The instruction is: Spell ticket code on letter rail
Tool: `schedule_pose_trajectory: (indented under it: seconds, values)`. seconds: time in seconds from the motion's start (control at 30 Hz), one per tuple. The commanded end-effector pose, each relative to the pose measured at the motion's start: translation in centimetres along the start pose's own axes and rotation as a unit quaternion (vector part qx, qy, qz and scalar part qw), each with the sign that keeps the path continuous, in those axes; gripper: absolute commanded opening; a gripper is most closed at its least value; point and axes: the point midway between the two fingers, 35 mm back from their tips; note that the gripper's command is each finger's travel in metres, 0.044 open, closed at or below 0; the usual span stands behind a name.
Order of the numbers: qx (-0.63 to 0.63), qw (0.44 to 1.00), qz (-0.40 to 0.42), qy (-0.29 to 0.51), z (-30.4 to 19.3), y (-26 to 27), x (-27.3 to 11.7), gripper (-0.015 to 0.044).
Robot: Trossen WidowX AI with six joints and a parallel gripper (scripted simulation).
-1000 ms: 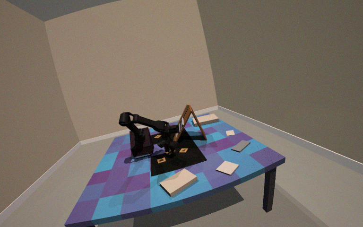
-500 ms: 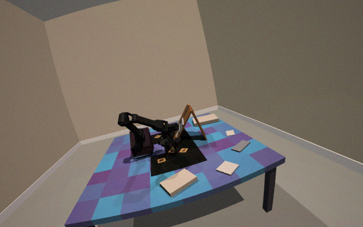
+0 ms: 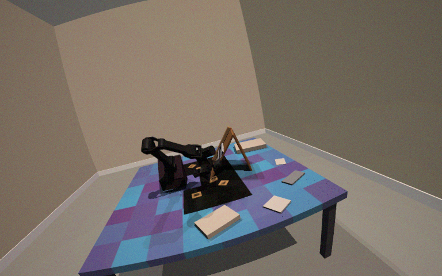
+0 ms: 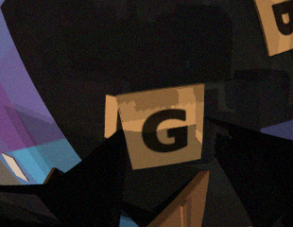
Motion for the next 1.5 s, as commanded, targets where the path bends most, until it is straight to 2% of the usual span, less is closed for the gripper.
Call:
schedule_pose_trajectory:
  seconds: [0.0, 0.33, 0.7, 1.07, 1.47]
  values:
    - [-0.066, 0.997, 0.029, 0.007, -0.4, 0.7, -0.5, 0.0000]
    - [-0.213, 0.973, 0.087, 0.005, -1.2, 2.1, -1.5, 0.0000]
    - [-0.367, 0.918, 0.150, -0.019, -2.0, 3.6, -2.8, 0.0000]
    - [-0.505, 0.836, 0.205, -0.065, -2.6, 5.0, -4.5, 0.0000]
    - [-0.634, 0.719, 0.248, -0.137, -3.1, 6.3, -6.5, 0.0000]
Point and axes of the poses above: the point midway between the two fingers, 35 mm back from their tips, its own x axis out along the fingers, its own y axis across the jaws, z = x × y, and after that the axes turned 10 degrees about x, right-handed
